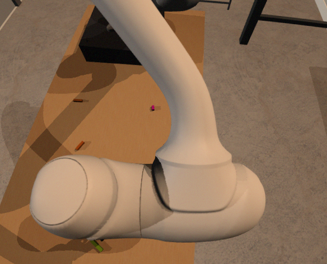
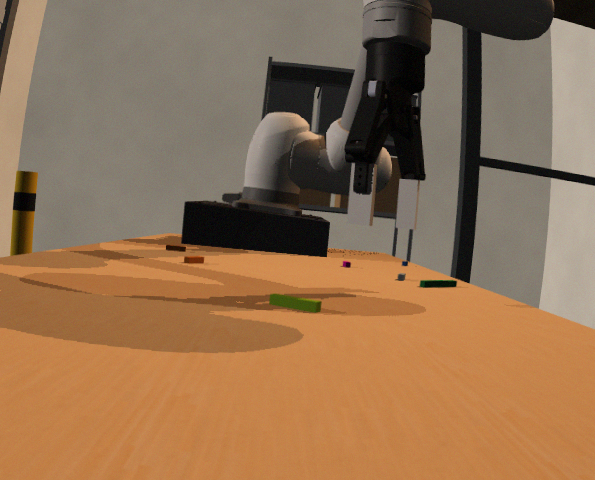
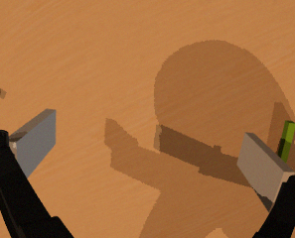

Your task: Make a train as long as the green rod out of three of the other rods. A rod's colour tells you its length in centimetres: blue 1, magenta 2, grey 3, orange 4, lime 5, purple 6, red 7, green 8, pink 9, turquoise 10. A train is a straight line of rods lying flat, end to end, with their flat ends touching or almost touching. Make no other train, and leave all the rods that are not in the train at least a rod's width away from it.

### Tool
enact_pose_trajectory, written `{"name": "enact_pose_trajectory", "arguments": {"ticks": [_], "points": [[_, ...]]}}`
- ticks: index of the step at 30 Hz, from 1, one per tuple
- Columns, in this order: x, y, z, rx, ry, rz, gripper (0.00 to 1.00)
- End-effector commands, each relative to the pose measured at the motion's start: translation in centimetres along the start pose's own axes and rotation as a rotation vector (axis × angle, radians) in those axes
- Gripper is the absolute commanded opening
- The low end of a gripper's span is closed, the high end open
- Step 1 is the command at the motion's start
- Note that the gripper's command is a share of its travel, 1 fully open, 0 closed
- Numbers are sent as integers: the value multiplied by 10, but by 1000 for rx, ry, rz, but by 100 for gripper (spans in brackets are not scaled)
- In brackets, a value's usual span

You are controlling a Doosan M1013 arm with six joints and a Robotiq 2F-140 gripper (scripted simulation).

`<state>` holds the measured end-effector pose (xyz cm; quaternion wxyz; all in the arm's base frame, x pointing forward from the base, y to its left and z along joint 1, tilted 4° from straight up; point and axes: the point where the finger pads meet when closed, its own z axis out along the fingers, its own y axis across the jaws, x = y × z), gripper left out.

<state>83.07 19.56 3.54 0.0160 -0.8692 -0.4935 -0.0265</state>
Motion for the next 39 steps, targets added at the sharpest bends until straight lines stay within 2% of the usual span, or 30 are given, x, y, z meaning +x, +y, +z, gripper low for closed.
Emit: {"name": "enact_pose_trajectory", "arguments": {"ticks": [1, 6, 8, 9, 23, 25, 26, 39], "points": [[8, -41, -3, -5, -1, -88, 100], [15, -91, -8, -5, -2, -189, 100], [15, -91, -8, -5, -2, -189, 100], [17, -117, -10, -6, -3, -239, 100], [9, -256, -18, -6, -5, -525, 100], [9, -256, -18, -6, -5, -525, 100], [5, -280, -19, -6, -5, -578, 100], [-37, -401, -20, -6, -5, -854, 100]]}}
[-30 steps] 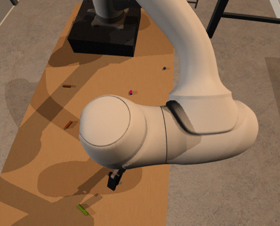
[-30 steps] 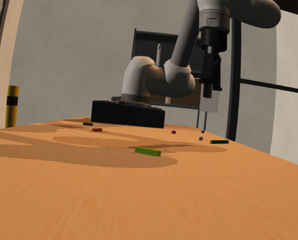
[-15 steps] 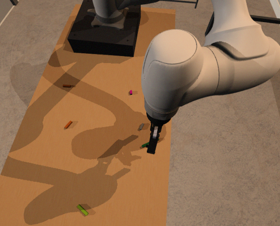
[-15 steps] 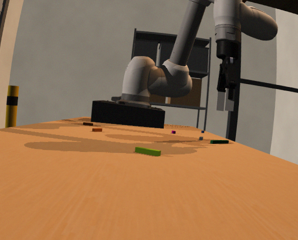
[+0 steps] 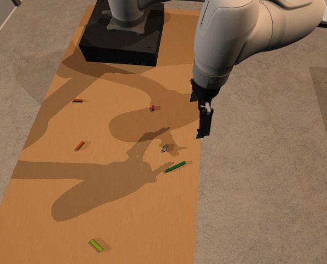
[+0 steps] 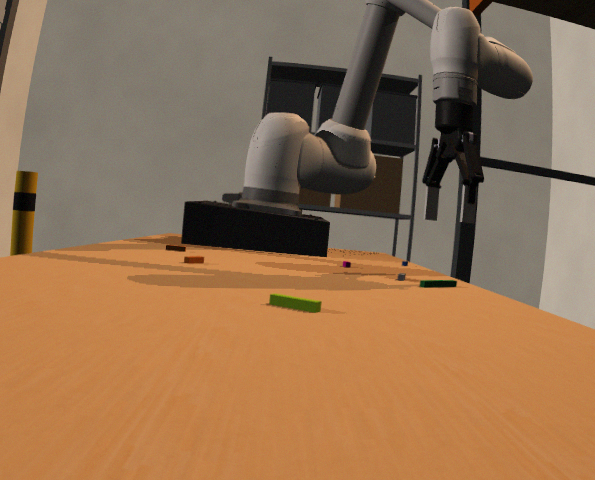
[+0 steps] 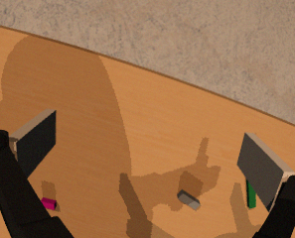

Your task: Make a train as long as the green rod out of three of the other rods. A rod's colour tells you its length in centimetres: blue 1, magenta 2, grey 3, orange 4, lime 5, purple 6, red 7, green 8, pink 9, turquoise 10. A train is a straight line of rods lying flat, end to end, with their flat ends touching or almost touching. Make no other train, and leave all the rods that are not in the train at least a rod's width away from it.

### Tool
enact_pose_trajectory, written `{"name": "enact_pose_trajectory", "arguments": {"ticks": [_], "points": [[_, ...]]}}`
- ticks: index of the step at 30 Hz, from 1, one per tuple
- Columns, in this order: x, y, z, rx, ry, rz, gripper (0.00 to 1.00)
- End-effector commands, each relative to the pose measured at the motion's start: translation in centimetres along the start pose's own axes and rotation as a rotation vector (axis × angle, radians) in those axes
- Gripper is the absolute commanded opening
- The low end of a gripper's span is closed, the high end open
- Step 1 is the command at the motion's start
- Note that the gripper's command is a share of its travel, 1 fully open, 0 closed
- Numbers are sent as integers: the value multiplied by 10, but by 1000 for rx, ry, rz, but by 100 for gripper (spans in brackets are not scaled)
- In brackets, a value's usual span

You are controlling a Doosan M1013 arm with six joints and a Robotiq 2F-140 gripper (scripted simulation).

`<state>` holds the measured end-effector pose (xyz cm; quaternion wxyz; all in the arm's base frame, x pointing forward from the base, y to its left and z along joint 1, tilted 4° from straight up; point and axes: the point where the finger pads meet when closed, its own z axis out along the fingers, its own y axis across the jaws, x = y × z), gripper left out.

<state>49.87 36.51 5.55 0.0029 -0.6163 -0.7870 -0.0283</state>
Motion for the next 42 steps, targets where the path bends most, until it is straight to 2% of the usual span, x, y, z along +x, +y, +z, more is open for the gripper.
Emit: {"name": "enact_pose_trajectory", "arguments": {"ticks": [1, 3, 4, 18, 20, 21, 24, 28, 29, 42], "points": [[14, -40, 1, -5, -1, -96, 100], [14, -40, 1, -5, -1, -96, 100], [21, -63, 1, -5, -1, -151, 100], [39, -198, 9, -7, 1, -463, 100], [39, -198, 9, -7, 1, -463, 100], [39, -219, 11, -8, 2, -514, 100], [37, -248, 14, -8, 2, -584, 100], [36, -257, 15, -9, 2, -605, 100], [36, -257, 15, -9, 2, -605, 23], [36, -257, 15, -9, 2, -605, 23]]}}
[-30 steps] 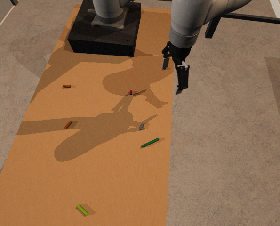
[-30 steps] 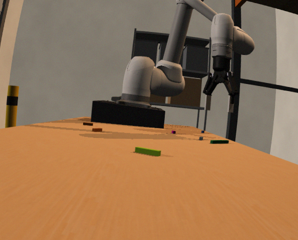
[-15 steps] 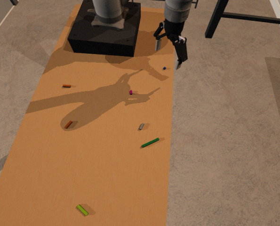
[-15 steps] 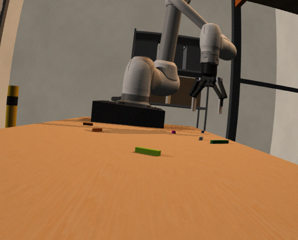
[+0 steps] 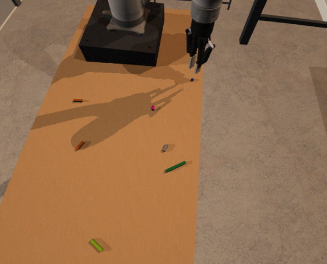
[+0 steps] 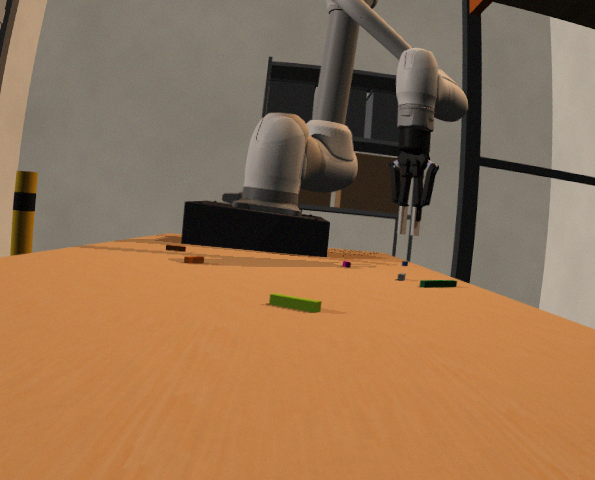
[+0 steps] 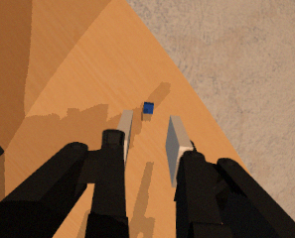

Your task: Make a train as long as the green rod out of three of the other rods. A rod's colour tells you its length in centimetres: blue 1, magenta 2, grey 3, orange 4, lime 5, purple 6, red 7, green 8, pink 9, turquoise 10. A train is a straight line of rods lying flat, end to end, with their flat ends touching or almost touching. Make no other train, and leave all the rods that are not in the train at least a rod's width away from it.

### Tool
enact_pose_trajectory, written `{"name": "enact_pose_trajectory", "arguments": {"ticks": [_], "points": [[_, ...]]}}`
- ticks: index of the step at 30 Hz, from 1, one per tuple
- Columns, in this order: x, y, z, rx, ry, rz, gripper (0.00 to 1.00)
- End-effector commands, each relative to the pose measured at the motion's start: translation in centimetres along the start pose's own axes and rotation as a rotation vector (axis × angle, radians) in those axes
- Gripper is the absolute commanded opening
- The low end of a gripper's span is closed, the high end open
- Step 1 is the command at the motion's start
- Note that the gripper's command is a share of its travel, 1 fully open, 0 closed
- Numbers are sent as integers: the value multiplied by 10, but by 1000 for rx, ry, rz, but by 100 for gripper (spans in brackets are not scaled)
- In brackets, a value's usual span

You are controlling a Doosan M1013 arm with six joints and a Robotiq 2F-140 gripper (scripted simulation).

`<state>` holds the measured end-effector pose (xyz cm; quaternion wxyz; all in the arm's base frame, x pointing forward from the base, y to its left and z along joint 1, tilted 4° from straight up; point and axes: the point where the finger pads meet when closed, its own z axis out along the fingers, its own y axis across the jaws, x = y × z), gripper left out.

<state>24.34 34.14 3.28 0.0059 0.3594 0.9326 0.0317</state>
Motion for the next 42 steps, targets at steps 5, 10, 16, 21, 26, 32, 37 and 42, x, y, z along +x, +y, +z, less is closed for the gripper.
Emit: {"name": "enact_pose_trajectory", "arguments": {"ticks": [5, 10, 16, 21, 26, 32, 37, 42], "points": [[0, -3, 2, -2, -2, -12, 23], [0, -3, 2, -2, -2, -12, 23], [0, -3, 2, -2, -2, -12, 23], [0, -3, 2, -2, -2, -12, 23], [0, -3, 2, -1, -2, -12, 23], [0, -3, 3, -1, -2, -12, 23], [0, -3, 7, -1, -2, -11, 23], [0, -3, 13, -1, -2, -11, 23]]}}
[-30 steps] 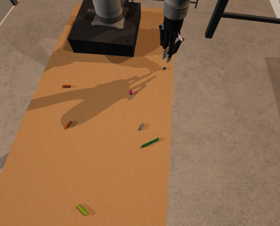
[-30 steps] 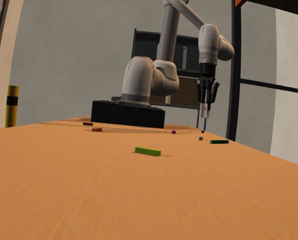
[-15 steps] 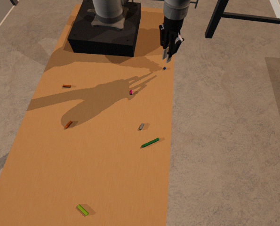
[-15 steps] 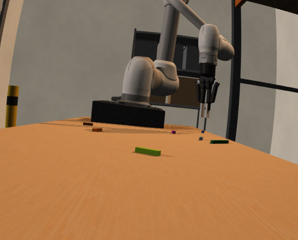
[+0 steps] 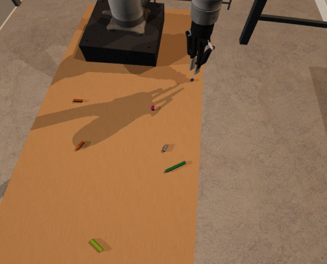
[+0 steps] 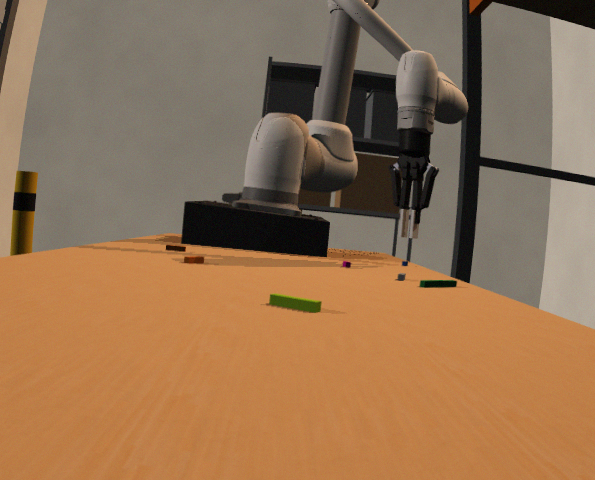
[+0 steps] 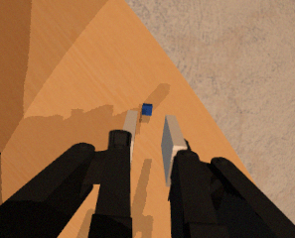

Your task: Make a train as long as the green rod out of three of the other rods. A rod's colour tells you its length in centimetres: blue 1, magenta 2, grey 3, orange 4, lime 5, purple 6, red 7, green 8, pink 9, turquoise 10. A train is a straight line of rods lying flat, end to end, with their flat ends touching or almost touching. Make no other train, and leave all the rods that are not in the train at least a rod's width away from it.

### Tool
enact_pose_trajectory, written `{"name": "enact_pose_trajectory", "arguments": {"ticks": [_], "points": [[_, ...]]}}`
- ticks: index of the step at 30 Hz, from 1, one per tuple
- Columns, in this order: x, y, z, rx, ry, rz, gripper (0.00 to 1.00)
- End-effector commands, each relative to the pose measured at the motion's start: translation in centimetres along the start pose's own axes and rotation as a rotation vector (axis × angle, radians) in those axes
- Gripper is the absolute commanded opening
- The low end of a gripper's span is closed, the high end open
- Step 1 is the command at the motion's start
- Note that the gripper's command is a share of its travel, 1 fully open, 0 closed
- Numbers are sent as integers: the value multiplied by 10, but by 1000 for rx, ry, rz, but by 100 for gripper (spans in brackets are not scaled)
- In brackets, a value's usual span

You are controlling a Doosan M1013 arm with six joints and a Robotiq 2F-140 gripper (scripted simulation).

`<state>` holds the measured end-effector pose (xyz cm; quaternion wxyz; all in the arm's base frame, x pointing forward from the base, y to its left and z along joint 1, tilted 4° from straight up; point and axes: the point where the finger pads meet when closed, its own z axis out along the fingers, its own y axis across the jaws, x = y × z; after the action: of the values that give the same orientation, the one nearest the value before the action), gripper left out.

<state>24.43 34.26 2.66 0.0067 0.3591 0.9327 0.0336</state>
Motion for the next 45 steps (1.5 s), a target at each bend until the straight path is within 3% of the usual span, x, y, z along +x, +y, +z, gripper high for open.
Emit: {"name": "enact_pose_trajectory", "arguments": {"ticks": [1, 29, 45], "points": [[0, -4, 8, 3, -2, -11, 23], [0, -2, 42, 3, -2, -11, 23], [0, -2, 47, 3, -2, -11, 23]]}}
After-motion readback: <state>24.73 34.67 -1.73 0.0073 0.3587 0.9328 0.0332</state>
